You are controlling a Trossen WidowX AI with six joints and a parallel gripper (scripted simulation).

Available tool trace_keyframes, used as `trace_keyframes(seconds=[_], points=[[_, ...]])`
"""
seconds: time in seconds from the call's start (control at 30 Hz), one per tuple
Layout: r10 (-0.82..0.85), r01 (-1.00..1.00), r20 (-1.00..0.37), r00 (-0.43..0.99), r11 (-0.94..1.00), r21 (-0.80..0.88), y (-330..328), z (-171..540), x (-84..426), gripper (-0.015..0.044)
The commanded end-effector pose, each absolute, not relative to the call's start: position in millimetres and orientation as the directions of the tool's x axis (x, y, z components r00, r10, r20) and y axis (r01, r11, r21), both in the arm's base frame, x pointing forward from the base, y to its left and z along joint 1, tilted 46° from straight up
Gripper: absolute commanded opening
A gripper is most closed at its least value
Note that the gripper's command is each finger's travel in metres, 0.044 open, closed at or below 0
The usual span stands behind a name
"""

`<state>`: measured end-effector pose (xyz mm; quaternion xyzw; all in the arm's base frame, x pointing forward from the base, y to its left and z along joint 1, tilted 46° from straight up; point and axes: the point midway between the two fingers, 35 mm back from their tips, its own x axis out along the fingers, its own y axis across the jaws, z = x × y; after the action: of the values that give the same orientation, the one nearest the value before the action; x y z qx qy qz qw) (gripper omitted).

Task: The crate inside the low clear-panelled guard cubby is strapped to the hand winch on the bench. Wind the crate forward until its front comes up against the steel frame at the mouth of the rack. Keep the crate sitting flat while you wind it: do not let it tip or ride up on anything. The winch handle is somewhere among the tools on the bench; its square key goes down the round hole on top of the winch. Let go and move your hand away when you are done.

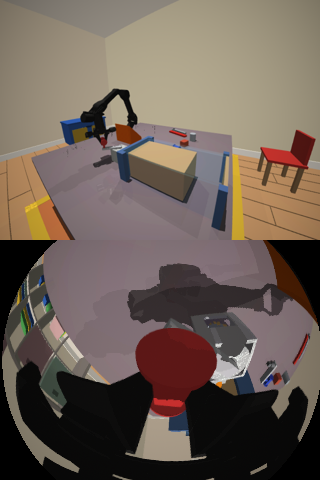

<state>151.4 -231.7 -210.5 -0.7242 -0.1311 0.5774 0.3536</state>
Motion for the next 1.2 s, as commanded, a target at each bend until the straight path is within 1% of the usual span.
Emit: trace_keyframes(seconds=[0.0, 1.17], points=[[0.587, -0.204, -0.746, 0.315, -0.726, -0.657, -237.2, -214.5, 163.9, 0.0000], [0.587, -0.201, -0.744, 0.319, -0.726, -0.658, -242.5, -225.7, 211.7, 0.0000]])
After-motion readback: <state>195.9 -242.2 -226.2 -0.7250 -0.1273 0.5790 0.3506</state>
